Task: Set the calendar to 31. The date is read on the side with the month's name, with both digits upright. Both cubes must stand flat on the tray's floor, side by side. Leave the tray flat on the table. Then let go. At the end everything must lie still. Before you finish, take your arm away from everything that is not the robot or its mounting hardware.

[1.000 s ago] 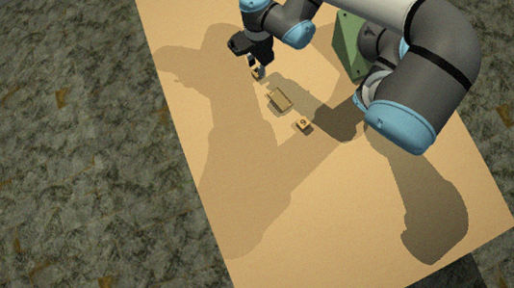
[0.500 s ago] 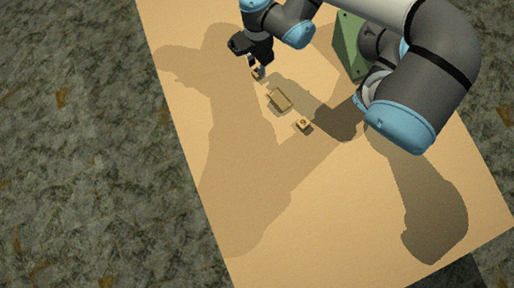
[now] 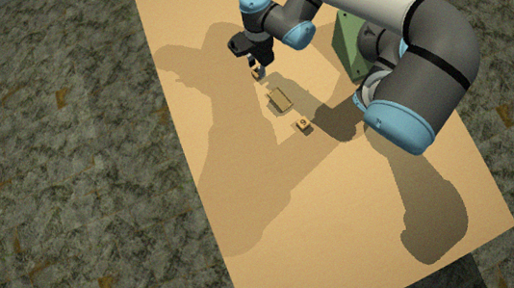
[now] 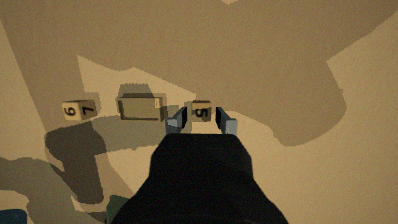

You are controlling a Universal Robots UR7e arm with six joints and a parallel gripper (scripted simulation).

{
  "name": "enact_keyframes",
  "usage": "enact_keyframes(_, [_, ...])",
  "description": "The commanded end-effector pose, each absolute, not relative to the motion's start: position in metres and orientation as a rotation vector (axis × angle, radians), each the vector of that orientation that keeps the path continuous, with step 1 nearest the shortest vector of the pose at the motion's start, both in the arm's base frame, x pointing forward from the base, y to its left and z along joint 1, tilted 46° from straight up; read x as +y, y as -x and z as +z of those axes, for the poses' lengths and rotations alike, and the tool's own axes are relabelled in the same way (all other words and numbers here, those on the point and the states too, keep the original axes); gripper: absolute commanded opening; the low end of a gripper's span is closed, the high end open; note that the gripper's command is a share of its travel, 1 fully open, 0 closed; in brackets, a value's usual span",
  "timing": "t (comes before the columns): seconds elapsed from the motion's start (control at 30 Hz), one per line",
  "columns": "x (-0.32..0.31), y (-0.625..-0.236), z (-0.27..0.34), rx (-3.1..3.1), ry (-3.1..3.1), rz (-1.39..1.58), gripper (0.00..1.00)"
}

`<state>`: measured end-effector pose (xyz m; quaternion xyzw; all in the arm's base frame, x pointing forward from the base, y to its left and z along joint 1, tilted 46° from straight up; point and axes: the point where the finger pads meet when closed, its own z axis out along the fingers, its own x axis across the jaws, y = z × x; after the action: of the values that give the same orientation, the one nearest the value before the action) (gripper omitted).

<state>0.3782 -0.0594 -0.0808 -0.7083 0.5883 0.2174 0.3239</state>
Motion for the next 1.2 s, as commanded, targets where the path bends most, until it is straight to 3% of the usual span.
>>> enact_keyframes(0.0, [-0.052, -0.377, -0.086, 1.542, 1.855, 0.576, 0.9])
enact_keyframes(1.17, [-0.039, -0.379, -0.1, 1.543, 1.857, 0.573, 0.9])
